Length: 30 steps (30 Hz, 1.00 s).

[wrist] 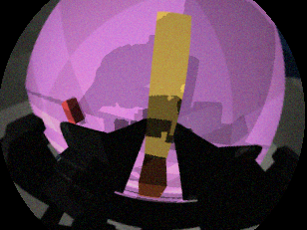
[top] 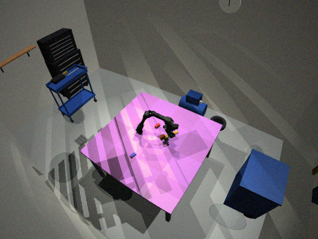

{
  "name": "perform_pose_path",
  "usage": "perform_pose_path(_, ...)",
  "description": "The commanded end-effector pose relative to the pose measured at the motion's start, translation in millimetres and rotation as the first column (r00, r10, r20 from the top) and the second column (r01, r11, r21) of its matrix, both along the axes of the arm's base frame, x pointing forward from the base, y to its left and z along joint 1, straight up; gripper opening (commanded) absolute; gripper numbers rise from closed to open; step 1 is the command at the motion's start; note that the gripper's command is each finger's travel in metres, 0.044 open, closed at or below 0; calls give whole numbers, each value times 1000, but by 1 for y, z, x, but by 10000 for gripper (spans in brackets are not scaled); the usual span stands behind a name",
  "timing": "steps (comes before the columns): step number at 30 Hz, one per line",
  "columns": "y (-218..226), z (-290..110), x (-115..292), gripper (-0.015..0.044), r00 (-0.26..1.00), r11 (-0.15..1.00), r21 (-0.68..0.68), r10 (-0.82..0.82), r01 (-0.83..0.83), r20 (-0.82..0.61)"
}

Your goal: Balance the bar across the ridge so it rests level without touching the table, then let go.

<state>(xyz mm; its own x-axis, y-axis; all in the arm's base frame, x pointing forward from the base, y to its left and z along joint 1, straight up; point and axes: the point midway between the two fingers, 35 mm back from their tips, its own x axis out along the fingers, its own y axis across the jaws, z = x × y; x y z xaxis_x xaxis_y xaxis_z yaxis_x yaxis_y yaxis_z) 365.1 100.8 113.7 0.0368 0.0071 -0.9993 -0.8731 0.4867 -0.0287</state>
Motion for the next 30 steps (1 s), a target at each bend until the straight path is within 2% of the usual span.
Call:
perform_pose_path(1, 0, 0, 0, 0, 1000, 1000, 0, 0, 0, 0)
perform_pose_path(24, 0, 0, 0, 0, 1000, 1000, 0, 0, 0, 0)
perform_pose_path(30, 0, 0, 0, 157, 1000, 1000, 0, 0, 0, 0)
